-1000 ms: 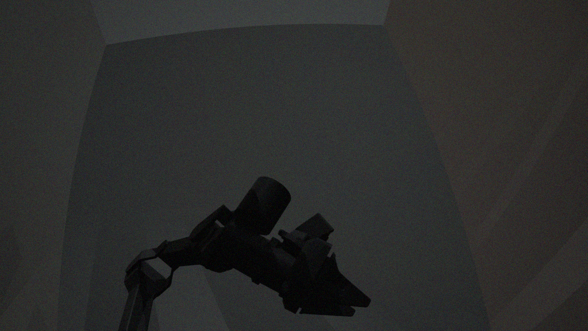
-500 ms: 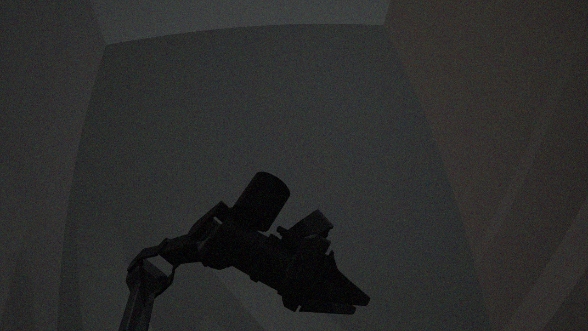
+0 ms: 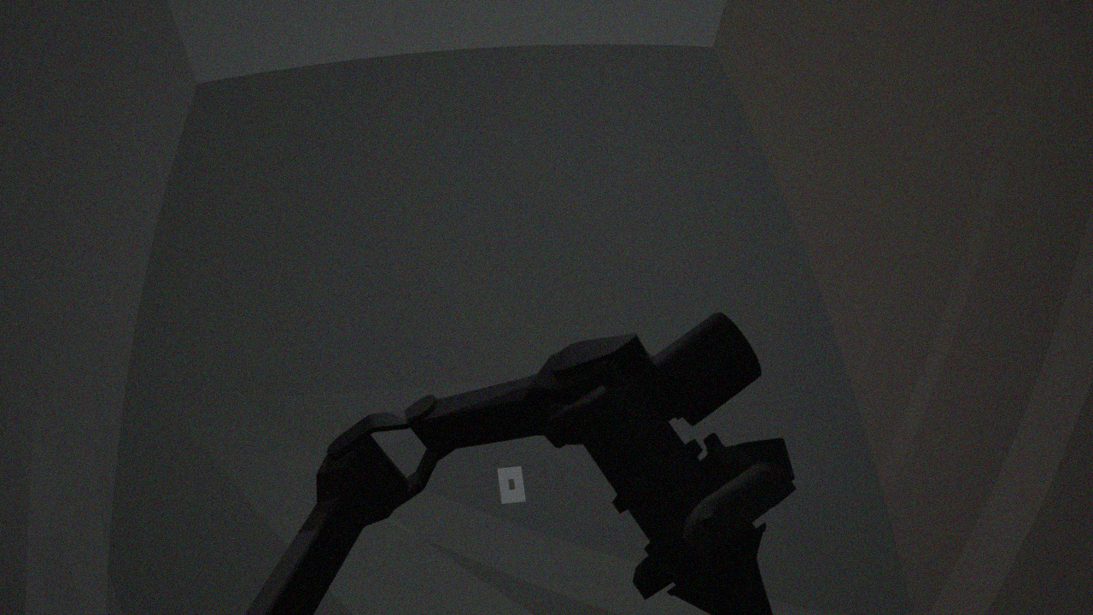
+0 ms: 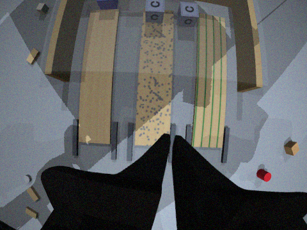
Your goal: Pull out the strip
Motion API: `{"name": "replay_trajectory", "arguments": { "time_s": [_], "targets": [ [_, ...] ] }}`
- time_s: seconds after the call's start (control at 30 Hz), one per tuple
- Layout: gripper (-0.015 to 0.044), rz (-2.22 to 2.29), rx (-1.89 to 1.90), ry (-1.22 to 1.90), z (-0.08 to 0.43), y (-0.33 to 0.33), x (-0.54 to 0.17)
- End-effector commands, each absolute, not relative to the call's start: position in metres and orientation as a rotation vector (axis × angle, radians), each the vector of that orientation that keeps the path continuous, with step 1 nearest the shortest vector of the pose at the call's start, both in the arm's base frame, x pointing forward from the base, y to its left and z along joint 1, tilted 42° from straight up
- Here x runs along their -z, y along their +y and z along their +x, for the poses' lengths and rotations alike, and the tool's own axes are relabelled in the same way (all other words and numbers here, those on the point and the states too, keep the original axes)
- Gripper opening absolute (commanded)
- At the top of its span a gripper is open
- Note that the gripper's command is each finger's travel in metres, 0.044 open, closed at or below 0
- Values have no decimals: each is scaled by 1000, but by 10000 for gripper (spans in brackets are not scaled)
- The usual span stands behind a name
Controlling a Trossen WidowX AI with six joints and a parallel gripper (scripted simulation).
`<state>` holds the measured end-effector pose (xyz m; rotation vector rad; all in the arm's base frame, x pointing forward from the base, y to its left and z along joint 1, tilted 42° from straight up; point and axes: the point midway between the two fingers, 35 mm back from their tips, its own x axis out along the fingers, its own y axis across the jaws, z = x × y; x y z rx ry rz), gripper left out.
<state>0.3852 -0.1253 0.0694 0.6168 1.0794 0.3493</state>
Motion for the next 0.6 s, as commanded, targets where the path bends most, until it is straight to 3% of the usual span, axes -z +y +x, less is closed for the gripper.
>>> {"name": "replay_trajectory", "arguments": {
  "time_s": [0.0, 0.2, 0.57],
  "targets": [
    [0, 576, -437, 1214, 394, -112, -53],
    [0, 509, -597, 1409, 395, -83, -35],
    [0, 507, -602, 1414, 397, -76, -27]
  ]
}}
